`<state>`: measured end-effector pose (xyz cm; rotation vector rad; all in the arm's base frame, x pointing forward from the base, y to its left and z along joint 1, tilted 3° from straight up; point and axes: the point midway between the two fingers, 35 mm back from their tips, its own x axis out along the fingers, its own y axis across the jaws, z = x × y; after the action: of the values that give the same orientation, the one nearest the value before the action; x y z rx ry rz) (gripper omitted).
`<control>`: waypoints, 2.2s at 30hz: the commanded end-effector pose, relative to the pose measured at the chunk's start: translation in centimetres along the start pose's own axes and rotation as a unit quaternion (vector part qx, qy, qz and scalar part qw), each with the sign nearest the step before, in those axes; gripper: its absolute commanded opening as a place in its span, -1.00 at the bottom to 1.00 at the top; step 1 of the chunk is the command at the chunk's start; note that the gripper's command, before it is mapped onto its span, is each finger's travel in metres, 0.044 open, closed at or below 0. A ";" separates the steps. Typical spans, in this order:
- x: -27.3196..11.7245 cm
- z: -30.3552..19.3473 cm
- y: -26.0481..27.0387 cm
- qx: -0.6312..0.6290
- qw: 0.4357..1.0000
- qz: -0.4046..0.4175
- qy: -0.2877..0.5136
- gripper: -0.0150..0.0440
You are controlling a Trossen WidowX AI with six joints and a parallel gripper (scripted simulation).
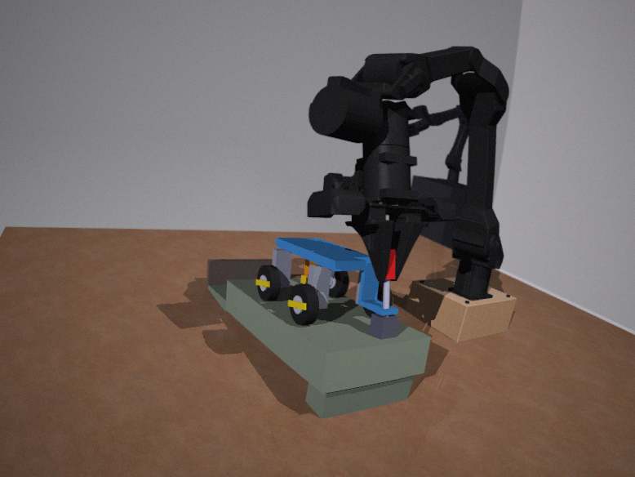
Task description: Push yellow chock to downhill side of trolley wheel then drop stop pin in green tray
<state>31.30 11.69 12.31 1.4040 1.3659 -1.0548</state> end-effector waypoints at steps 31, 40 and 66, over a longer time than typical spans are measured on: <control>-2.3 -0.9 0.2 -0.002 1.000 0.001 0.003 -0.49; -2.1 -2.6 0.1 -0.002 1.000 0.001 0.004 -0.49; -1.8 -3.7 -5.7 -0.001 1.000 -0.001 0.004 -0.49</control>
<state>26.47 14.81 14.78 1.4040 1.3780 -1.0486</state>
